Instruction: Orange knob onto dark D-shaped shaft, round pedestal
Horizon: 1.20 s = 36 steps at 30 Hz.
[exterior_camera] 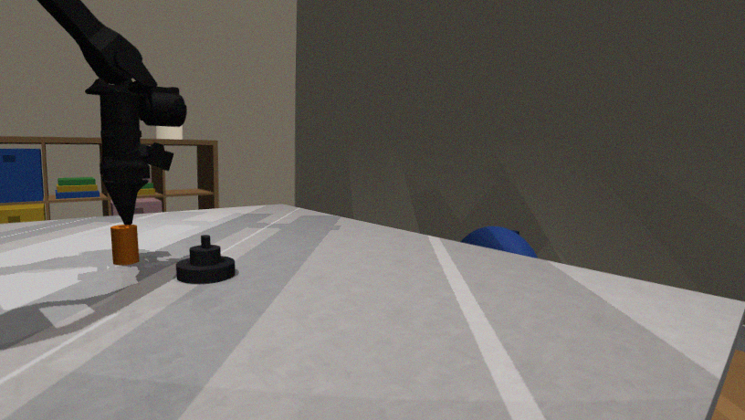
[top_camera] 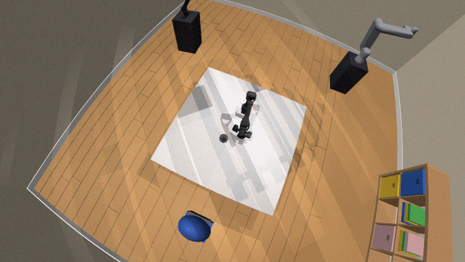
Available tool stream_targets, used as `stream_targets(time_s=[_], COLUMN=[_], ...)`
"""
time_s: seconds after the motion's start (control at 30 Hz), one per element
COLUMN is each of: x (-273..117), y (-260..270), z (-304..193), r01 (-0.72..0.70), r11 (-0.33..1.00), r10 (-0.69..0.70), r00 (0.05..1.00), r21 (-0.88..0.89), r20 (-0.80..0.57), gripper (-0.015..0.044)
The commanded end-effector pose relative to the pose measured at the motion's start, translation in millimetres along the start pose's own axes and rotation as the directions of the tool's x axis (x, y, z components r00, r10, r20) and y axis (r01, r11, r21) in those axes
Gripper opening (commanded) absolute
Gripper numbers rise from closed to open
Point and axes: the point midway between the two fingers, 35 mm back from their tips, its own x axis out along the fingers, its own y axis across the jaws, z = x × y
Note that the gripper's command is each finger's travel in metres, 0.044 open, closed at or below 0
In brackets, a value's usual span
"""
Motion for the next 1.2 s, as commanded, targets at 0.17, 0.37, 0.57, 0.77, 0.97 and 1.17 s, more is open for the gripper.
stream_targets(time_s=[0.17,0.37,0.57,0.77,0.97,1.17], x=[16,26,36,45,54,61], y=[-1,-1,-1,-1,-1,-2], z=[-1,-1,-1,-2,-3,-4], r01=[0.005,0.005,0.005,0.005,0.005,0.005], r11=[1.000,1.000,1.000,1.000,1.000,1.000], r10=[-0.005,-0.005,-0.005,-0.005,-0.005,-0.005], r00=[1.000,1.000,1.000,1.000,1.000,1.000], r21=[0.004,0.004,0.004,0.004,0.004,0.004], r20=[-0.008,-0.008,-0.008,-0.008,-0.009,-0.009], gripper=[0.0440,0.0440,0.0440,0.0440,0.0440,0.0440])
